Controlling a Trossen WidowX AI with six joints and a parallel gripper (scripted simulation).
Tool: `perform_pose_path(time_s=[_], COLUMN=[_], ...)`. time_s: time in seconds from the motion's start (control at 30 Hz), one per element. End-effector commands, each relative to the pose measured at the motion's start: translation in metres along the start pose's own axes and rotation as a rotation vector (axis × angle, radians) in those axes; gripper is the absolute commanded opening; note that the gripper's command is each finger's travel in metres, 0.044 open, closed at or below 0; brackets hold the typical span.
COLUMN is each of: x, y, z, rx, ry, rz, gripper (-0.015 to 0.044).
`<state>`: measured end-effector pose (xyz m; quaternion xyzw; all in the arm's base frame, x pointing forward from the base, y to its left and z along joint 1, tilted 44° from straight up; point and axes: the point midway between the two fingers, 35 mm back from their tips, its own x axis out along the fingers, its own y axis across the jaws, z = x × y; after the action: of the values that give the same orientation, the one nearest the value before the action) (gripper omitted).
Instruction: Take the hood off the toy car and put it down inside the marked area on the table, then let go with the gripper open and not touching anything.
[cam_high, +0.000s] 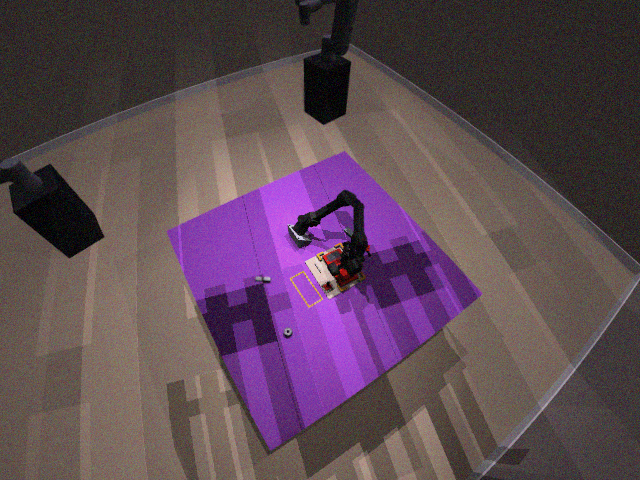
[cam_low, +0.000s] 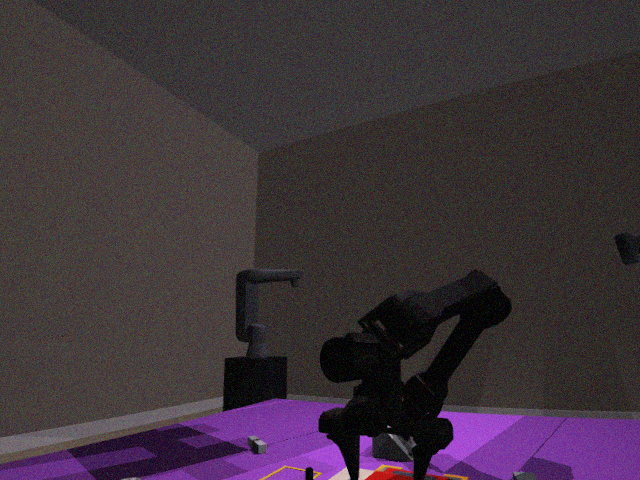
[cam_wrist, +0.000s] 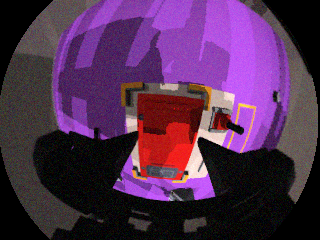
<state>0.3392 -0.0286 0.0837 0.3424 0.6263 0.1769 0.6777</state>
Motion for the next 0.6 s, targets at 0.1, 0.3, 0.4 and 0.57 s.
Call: perform_pose_path(time_s=[0.1,0.3,0.4,0.57], x=[0.0042,0.0072,0.0087,0.0112], y=[0.0002,0.0003,0.0003,0.0004], z=[-0.0009,-0.0010,-0.0010,-0.0011], rx=[0.007,0.007,0.007,0.007], ry=[0.001,0.001,0.001,0.001], rz=[0.006,0.006,0.006,0.007], gripper=[0.0440,0.0440,0.0440,0.0440])
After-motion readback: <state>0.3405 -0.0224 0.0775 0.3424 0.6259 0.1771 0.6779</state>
